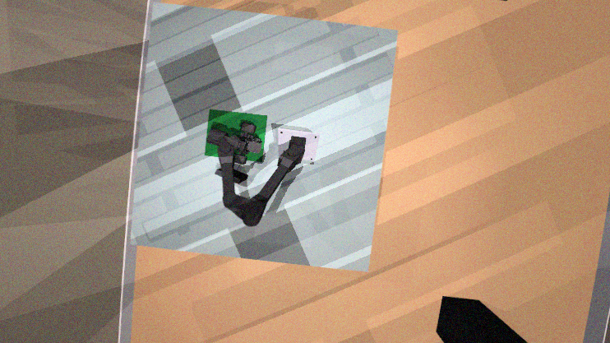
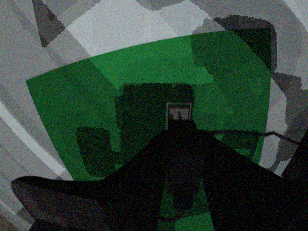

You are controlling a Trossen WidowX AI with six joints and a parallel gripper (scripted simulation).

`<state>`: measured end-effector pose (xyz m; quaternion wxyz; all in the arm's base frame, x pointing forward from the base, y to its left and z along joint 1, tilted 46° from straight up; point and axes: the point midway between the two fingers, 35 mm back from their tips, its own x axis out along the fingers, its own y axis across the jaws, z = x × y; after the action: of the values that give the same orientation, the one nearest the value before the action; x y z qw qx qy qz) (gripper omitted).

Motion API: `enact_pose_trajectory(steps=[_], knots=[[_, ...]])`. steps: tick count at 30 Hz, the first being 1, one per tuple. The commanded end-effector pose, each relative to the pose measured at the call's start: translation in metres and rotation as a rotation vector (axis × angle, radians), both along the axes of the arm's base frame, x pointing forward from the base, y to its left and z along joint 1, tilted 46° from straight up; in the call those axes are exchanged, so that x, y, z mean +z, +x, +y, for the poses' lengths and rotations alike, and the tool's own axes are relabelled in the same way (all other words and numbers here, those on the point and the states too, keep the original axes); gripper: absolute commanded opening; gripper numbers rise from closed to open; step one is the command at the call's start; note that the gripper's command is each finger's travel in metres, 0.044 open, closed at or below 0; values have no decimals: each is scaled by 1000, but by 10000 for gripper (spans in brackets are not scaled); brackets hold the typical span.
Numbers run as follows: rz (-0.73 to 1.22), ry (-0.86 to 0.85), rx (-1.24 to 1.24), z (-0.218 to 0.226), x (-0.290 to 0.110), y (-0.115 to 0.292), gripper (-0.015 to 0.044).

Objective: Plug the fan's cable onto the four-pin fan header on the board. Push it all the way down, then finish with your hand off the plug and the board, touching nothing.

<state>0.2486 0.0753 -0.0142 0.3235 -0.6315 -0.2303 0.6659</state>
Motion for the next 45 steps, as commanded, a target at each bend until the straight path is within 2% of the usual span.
enact_pose_trajectory(steps=[1,45], knots=[[2,3,-2,1,-1,0,0],[8,8,-1,8,-7,0,0]])
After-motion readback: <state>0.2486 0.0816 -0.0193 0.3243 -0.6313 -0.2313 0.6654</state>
